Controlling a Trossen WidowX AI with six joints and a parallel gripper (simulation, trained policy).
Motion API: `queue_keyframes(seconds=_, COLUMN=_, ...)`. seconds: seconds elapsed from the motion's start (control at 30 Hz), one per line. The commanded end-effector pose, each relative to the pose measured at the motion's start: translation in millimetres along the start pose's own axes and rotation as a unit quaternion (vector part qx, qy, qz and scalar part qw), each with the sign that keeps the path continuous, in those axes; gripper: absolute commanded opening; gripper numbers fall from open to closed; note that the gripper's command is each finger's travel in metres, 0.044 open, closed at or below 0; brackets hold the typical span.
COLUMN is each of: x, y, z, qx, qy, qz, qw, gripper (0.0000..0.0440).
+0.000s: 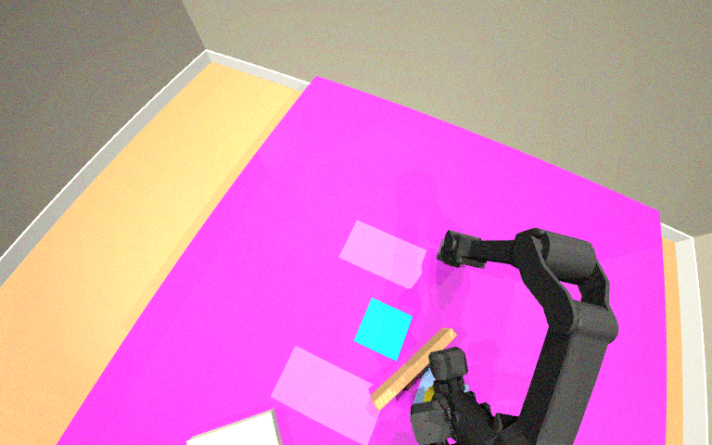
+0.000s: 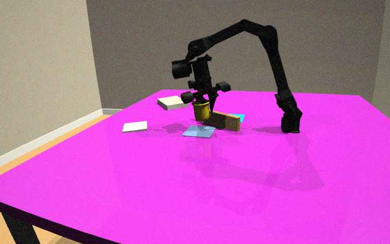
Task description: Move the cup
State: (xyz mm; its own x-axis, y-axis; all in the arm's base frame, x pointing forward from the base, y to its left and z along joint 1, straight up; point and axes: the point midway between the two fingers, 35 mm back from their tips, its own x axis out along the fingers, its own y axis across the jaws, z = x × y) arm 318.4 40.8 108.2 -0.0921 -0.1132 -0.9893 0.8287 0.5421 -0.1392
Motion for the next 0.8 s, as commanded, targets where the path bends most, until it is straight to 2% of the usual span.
queue_keyframes(seconds=0.0, x=-12, y=-6, z=3, qx=0.015, qy=0.0, qz=0.01, qw=1.0, gripper=0.0022)
queue_keyframes(seconds=0.3, x=-32, y=-20, z=18, qx=0.055, qy=-0.006, qz=0.031, qw=0.998, gripper=0.001)
queue_keyframes(seconds=0.77, x=-41, y=-41, z=47, qx=0.111, qy=-0.021, qz=0.059, qw=0.992, gripper=0.0)
